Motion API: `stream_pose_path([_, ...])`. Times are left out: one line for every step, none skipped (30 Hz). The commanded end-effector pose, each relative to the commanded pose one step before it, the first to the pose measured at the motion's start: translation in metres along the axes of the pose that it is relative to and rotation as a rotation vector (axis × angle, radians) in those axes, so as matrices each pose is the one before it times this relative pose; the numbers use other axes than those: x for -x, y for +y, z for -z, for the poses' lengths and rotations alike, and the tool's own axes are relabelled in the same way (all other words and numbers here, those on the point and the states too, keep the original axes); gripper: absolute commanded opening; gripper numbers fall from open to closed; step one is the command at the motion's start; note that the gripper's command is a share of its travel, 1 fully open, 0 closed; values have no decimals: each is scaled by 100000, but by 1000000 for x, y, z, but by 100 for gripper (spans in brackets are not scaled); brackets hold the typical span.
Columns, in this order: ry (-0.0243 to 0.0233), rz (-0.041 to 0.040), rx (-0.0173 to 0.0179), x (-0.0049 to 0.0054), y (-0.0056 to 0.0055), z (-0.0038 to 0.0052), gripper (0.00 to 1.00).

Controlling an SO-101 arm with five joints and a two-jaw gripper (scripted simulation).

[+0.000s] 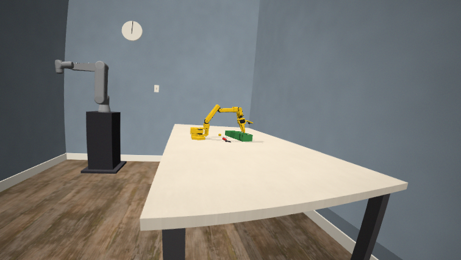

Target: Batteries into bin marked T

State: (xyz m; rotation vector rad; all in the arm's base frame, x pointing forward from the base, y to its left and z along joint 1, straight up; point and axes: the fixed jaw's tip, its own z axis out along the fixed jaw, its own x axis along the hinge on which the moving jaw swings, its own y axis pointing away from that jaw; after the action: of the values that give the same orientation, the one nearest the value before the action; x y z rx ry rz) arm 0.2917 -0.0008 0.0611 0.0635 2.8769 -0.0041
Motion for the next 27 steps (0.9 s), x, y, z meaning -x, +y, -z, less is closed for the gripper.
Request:
stream_pose_path([-8863, -480, -8, 12122, -1998, 28227, 24])
stream_pose_path([0, 0, 0, -61, -2, 1131, 24])
stream_pose_path([0, 0, 0, -45, 5, 817, 24])
stream_pose_path([0, 0, 0, -33, -1, 539, 24])
stream_pose_path([0, 0, 0, -17, 0, 296, 24])
stream_pose_path([0, 0, 0, -8, 0, 115, 24])
stream_pose_path([0, 0, 0, -4, 0, 18, 24])
stream_pose_path([0, 0, 0, 0, 0, 0, 24])
stream_pose_path([0, 0, 0, 0, 0, 0, 24])
stream_pose_path([1, 3, 0, -2, -2, 1, 24])
stream_pose_path([0, 0, 0, 0, 0, 0, 24])
stream_pose_path([0, 0, 0, 0, 0, 0, 24])
stream_pose_path([0, 0, 0, 0, 0, 0, 24])
stream_pose_path([0, 0, 0, 0, 0, 0, 24])
stream_pose_path([0, 0, 0, 0, 0, 0, 24])
stream_pose_path([0, 0, 0, 0, 0, 0, 24])
stream_pose_path([0, 0, 0, 0, 0, 0, 24])
stream_pose_path([0, 0, 0, 0, 0, 0, 24])
stream_pose_path([0, 0, 0, 0, 0, 0, 24])
stream_pose_path([0, 0, 0, 0, 0, 0, 24])
stream_pose_path([0, 0, 0, 0, 0, 0, 24])
stream_pose_path([0, 0, 0, 0, 0, 0, 24])
stream_pose_path([0, 0, 0, 0, 0, 0, 24])
stream_pose_path([0, 0, 0, 0, 0, 0, 24])
stream_pose_path([0, 0, 0, 0, 0, 0, 24])
stream_pose_path([0, 0, 0, 0, 0, 0, 24])
stream_pose_path([1, -7, 0, 2, -2, -2, 24])
